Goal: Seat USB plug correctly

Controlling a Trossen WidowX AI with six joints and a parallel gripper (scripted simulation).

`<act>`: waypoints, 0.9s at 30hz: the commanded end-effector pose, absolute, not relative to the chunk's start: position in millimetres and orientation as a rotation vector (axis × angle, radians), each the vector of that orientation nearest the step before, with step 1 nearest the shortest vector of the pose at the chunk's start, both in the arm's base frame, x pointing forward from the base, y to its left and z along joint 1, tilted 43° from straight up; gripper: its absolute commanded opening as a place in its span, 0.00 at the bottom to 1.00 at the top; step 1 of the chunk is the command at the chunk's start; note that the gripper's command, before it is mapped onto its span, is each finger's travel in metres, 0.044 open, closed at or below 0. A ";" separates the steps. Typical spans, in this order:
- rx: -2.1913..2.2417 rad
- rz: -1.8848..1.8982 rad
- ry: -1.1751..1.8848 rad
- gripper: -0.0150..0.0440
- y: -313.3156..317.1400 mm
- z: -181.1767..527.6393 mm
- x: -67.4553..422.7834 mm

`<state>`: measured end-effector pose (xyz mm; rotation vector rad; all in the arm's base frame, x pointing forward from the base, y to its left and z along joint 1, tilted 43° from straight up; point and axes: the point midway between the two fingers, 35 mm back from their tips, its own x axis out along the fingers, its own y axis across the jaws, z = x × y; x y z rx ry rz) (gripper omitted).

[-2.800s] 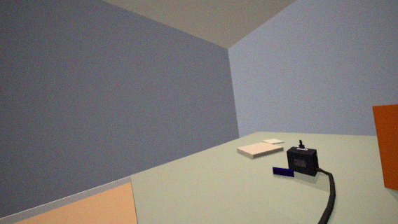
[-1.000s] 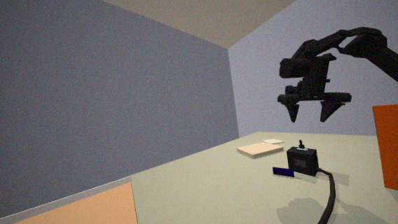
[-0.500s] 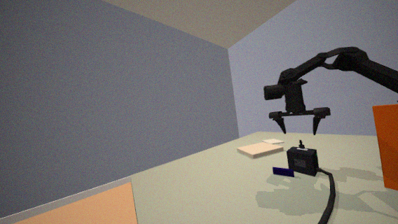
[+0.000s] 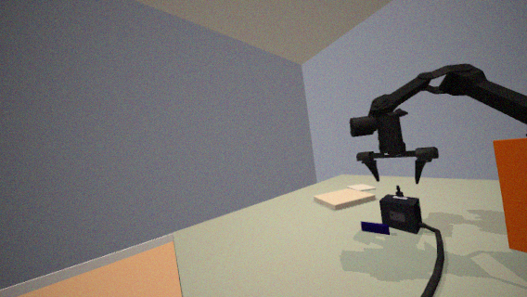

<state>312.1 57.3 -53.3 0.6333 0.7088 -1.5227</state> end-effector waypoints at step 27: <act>0.632 -1.526 0.708 0.56 46.7 -64.4 310.4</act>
